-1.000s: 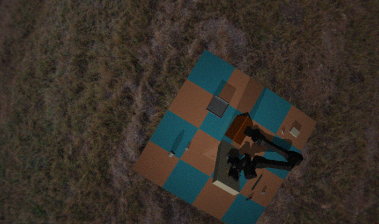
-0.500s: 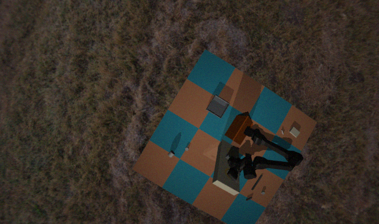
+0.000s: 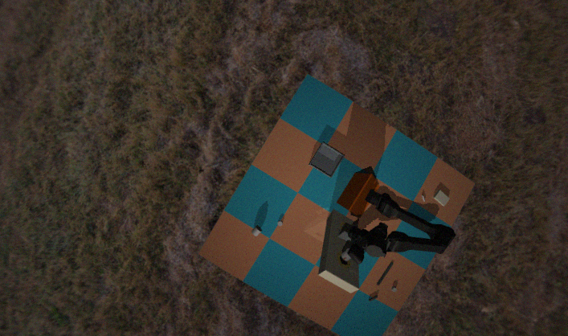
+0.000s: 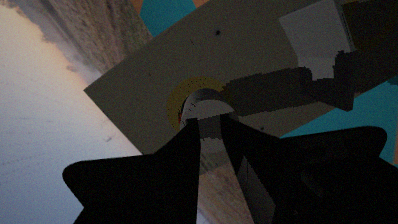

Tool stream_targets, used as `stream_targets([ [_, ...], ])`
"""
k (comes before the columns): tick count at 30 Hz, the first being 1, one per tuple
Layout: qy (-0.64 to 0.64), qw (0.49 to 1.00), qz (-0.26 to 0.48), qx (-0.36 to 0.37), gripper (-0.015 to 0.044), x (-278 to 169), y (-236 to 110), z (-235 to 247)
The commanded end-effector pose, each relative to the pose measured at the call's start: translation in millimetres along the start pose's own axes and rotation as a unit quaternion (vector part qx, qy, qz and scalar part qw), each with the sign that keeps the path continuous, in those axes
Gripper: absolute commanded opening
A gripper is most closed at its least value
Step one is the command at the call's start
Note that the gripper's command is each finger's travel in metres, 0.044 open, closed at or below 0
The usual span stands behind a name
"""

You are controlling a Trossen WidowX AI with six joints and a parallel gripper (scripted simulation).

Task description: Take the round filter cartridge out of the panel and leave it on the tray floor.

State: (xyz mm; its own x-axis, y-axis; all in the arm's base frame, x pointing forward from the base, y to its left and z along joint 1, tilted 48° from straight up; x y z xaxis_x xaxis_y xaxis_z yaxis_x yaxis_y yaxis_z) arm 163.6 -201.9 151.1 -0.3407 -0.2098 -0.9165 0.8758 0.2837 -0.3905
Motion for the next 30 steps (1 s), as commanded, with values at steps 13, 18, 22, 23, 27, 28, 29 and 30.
stream_targets([
  [13,-0.017,1.0,0.007,0.008,0.0,-1,-9,-8],
  [18,-0.017,1.0,0.007,0.008,0.0,8,-6,-22],
  [22,-0.017,1.0,0.007,0.008,0.0,15,-4,-33],
  [23,-0.017,1.0,0.007,0.008,0.0,17,-4,-36],
  [27,-0.017,1.0,0.007,0.008,0.0,24,-2,-48],
  [28,-0.017,1.0,0.007,0.008,0.0,26,-1,-51],
  [29,-0.017,1.0,0.007,0.008,0.0,28,-1,-54],
  [30,-0.017,1.0,0.007,0.008,0.0,30,0,-57],
])
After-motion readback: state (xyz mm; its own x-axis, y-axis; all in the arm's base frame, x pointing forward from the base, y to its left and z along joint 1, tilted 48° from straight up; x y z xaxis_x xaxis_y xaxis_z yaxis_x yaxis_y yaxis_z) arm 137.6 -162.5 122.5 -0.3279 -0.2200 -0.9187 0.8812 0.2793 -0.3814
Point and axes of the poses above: the point midway between the two fingers, 35 mm back from their tips, its own y axis out along the fingers, its own z axis across the jaws, x = y × z, the point moved 9 cm from there along -y, back along the fingers, and after that the axes turned 9 degrees about y, right-handed, at the moved point
